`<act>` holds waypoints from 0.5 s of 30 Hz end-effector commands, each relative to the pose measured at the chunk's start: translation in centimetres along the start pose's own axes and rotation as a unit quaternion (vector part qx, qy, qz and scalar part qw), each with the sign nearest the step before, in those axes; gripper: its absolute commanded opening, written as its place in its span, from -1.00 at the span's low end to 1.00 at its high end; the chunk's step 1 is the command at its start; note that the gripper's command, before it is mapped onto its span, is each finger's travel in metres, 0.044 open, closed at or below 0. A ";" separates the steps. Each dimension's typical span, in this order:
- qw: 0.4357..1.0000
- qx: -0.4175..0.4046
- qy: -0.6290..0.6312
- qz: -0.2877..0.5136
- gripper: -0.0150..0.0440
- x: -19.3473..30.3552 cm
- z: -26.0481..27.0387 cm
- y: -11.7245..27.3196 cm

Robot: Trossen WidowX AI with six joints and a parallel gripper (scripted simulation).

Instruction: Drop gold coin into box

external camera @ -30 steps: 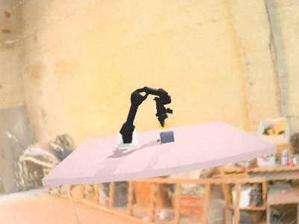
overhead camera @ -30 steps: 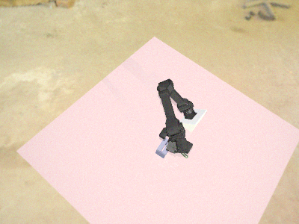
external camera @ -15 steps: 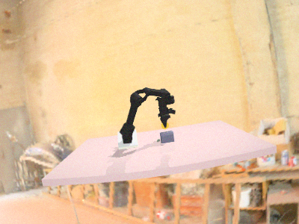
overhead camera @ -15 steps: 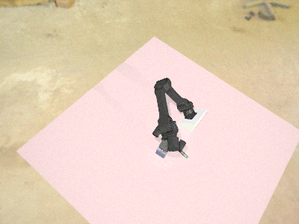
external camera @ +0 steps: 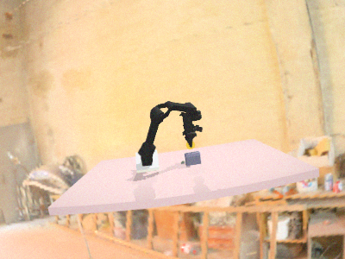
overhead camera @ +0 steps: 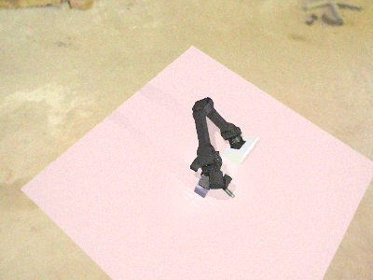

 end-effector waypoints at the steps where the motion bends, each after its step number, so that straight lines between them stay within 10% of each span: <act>1: 1.000 0.000 -0.001 0.001 -0.49 -0.1 -0.2 0.0; 15: 1.000 0.000 -0.001 0.003 -0.49 -0.3 -0.6 0.1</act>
Point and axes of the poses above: the point midway between the two fingers, 35 mm back from their tips, its own y axis back along the fingers, its own z axis across the jaws, x = y × z, the point moved 6 cm from there along y, back along the fingers, and after that the axes turned 5 degrees about -y, right-handed, at the moved point
